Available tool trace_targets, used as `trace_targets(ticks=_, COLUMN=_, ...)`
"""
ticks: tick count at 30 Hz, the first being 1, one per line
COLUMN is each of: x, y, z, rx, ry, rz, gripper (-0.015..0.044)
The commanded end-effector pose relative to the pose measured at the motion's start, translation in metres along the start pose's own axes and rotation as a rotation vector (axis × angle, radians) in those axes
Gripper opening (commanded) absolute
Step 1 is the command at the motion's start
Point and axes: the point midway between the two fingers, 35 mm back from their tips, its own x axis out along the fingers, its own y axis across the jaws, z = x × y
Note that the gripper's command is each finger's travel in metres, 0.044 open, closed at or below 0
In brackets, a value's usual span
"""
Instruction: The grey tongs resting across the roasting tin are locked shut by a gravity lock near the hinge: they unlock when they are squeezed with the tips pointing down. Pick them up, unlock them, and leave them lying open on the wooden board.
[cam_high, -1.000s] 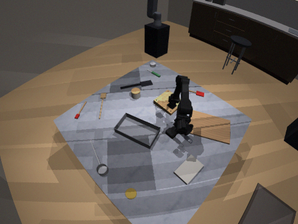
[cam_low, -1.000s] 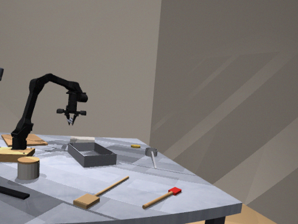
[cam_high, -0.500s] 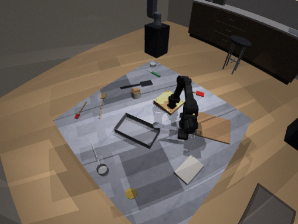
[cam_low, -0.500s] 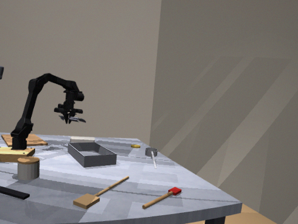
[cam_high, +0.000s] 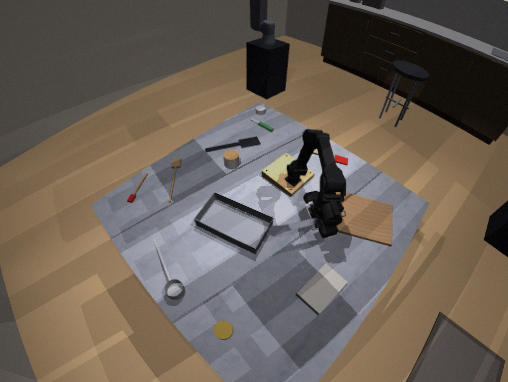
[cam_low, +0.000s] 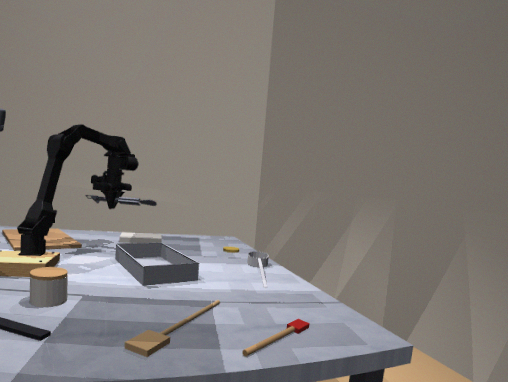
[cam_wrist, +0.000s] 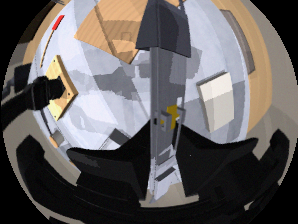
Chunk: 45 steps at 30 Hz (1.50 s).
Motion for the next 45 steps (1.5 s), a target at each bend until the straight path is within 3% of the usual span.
trace_targets(ticks=1, x=-0.001, y=0.000, z=0.001, rx=-0.009, ry=0.007, rz=-0.001, gripper=-0.0150)
trace_targets(ticks=24, x=0.001, y=-0.007, z=0.124, rx=0.234, ry=-0.002, rz=0.003, gripper=-0.0150)
trace_targets(ticks=45, x=-0.002, y=0.028, z=0.239, rx=0.476, ry=-0.013, rz=0.006, gripper=-0.0150)
